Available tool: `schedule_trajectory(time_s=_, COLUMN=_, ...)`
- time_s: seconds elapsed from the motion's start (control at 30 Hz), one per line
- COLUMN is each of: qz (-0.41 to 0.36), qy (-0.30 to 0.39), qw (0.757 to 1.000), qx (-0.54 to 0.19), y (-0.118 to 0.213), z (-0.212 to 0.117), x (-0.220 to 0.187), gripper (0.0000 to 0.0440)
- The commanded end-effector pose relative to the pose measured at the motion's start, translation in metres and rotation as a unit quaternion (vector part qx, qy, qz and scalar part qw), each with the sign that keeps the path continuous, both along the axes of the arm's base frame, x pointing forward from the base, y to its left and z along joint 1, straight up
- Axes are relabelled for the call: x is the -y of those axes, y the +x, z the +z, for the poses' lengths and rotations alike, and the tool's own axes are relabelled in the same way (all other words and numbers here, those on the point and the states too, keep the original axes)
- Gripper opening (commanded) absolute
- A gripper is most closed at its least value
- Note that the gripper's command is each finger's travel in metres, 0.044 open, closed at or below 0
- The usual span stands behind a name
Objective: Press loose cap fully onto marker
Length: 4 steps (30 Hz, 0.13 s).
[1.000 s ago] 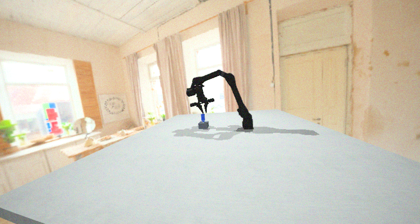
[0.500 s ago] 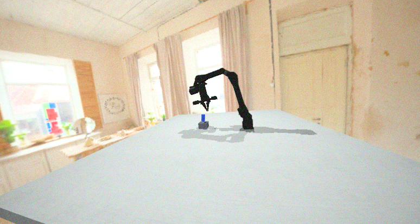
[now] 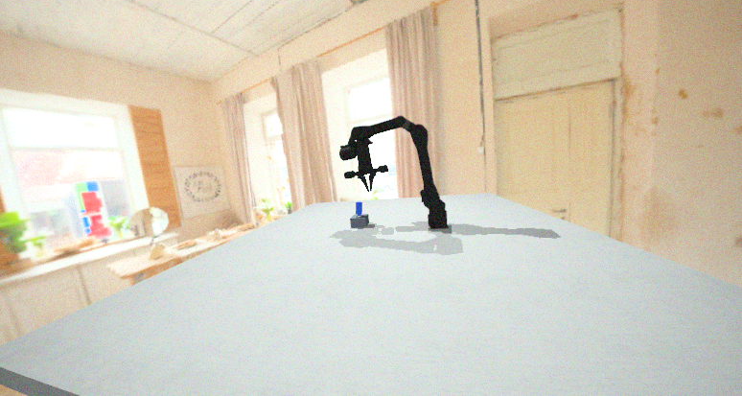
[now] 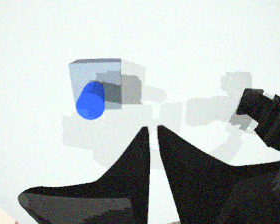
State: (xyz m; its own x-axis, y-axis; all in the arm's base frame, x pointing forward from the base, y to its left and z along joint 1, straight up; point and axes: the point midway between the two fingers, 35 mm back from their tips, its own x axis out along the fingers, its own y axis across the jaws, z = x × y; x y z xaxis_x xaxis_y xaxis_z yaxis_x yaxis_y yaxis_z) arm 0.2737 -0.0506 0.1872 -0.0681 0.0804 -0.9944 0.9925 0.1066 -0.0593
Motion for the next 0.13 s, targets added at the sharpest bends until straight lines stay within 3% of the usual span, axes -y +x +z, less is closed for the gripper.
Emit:
schedule_trajectory(time_s=0.0, qz=0.010, qy=0.005, qw=1.000, qx=0.003, y=-0.0068, z=0.0021, x=-0.0008, gripper=0.0034)
schedule_trajectory(time_s=0.1, qz=0.019, qy=0.007, qw=1.000, qx=0.008, y=-0.0113, z=0.0041, x=-0.0017, gripper=0.0039)
